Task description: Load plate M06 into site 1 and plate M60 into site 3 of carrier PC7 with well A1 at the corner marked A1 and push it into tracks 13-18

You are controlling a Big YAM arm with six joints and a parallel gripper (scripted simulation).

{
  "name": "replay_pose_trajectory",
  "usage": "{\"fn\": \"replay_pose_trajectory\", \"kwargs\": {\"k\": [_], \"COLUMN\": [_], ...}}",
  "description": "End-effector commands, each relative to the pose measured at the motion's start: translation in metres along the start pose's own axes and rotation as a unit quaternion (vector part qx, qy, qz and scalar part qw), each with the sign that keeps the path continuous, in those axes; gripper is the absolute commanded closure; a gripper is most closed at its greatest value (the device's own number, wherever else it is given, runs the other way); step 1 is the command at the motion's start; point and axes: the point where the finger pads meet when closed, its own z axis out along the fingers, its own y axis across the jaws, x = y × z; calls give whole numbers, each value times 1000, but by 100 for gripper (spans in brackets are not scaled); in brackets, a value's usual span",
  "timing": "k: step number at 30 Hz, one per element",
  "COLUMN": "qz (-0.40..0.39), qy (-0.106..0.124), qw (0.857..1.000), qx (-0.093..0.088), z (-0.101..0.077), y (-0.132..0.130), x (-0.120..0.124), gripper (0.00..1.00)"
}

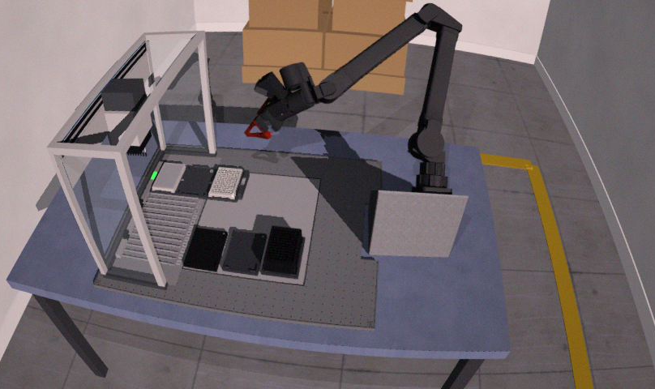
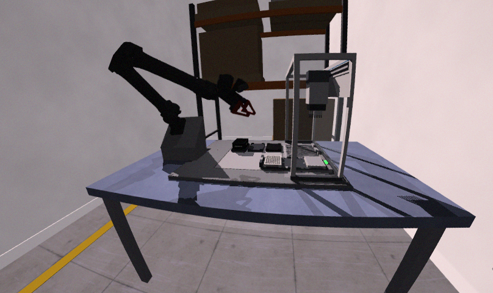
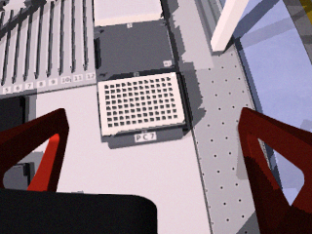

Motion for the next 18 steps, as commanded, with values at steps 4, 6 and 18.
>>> {"fn": "replay_pose_trajectory", "kwargs": {"k": [4,6,18], "qz": [27,27,19], "qy": [83,116,271], "qw": [996,993,962], "qx": [3,3,-7], "z": [22,26,38], "y": [-11,-10,2], "x": [-5,1,18], "gripper": [0,0,0]}}
